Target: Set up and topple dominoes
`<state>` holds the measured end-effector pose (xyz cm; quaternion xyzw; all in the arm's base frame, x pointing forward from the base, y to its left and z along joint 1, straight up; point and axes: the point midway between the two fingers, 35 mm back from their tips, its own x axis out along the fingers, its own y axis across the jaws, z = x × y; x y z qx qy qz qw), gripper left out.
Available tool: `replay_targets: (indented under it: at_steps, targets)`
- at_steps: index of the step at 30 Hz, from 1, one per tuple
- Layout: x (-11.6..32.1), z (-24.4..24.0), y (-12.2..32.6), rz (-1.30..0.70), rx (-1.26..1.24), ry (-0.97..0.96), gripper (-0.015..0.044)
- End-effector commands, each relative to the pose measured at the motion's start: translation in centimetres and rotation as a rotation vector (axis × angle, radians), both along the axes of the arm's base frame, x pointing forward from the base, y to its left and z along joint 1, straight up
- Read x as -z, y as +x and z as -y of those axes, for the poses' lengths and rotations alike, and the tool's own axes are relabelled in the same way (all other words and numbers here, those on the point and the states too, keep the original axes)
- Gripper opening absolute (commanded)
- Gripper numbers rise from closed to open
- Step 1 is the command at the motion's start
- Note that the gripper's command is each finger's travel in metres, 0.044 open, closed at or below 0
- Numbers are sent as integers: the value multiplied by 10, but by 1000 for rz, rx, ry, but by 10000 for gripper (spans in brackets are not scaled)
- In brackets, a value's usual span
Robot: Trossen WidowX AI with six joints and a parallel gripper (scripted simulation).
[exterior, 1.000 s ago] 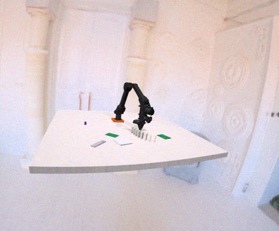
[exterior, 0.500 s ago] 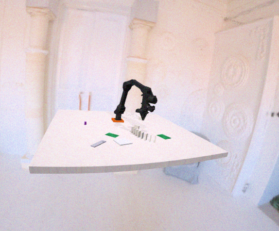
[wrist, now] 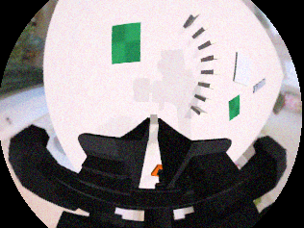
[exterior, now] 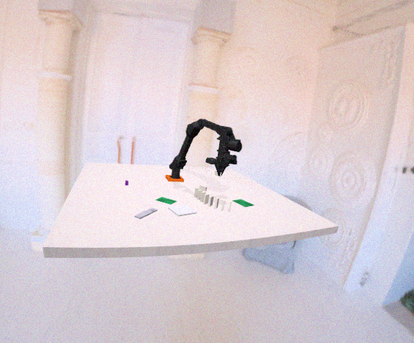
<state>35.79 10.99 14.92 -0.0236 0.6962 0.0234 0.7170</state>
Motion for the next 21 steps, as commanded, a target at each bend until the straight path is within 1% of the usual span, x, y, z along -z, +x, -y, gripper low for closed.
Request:
replay_targets:
  at_steps: [1, 3, 21]
  targets:
    - [-2, -49, 28, 0, 548, 26, 27]
    - [-1, -54, 30, 0, 603, 28, 27]
    - [1, -55, 33, 15, 593, 27, 27]
